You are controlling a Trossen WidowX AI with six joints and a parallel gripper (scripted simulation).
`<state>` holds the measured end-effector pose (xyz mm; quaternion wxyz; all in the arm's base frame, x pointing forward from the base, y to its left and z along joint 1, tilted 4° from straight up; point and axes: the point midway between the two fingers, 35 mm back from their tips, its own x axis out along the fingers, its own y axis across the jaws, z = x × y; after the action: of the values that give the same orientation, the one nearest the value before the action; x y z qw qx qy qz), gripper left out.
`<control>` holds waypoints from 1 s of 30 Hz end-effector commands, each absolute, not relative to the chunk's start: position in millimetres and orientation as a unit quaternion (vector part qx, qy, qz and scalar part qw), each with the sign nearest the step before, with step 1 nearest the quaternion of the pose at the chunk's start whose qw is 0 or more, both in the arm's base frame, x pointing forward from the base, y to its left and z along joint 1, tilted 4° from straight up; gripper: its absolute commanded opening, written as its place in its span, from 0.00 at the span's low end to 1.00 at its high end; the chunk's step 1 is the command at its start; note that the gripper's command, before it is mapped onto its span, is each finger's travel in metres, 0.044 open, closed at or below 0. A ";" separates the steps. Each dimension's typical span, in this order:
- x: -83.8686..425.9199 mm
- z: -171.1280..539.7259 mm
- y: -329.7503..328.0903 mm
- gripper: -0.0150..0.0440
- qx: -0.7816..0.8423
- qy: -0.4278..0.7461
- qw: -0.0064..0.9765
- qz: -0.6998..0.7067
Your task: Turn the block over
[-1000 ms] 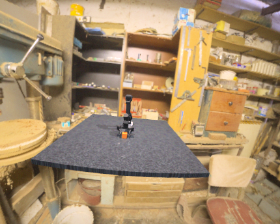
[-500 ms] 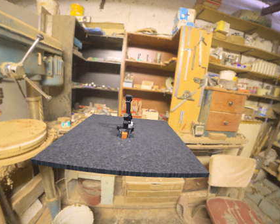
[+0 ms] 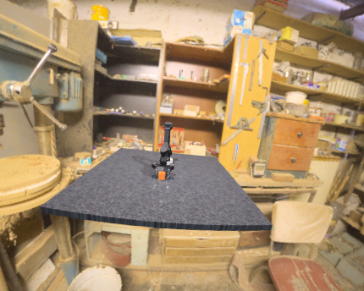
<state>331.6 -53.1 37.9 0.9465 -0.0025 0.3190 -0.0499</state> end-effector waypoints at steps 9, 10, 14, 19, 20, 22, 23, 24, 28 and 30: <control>299.8 96.6 -47.2 1.00 -0.001 0.439 0.897 -0.053; 299.8 96.6 -47.2 1.00 -0.001 0.439 0.897 -0.053; 299.8 96.6 -47.2 1.00 -0.001 0.439 0.897 -0.053; 307.3 101.4 -48.1 1.00 0.003 0.479 0.876 -0.052; 310.1 103.4 -48.5 1.00 0.005 0.495 0.867 -0.052; 315.2 107.2 -49.0 1.00 0.007 0.526 0.849 -0.052; 317.6 109.1 -49.2 1.00 0.009 0.542 0.839 -0.052; 319.7 111.0 -49.4 1.00 0.010 0.557 0.829 -0.052; 327.0 118.7 -49.9 1.00 0.013 0.616 0.786 -0.051; 329.8 122.6 -50.0 1.00 0.014 0.644 0.763 -0.051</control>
<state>326.2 -49.9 119.5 0.7878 0.0132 0.6138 -0.0494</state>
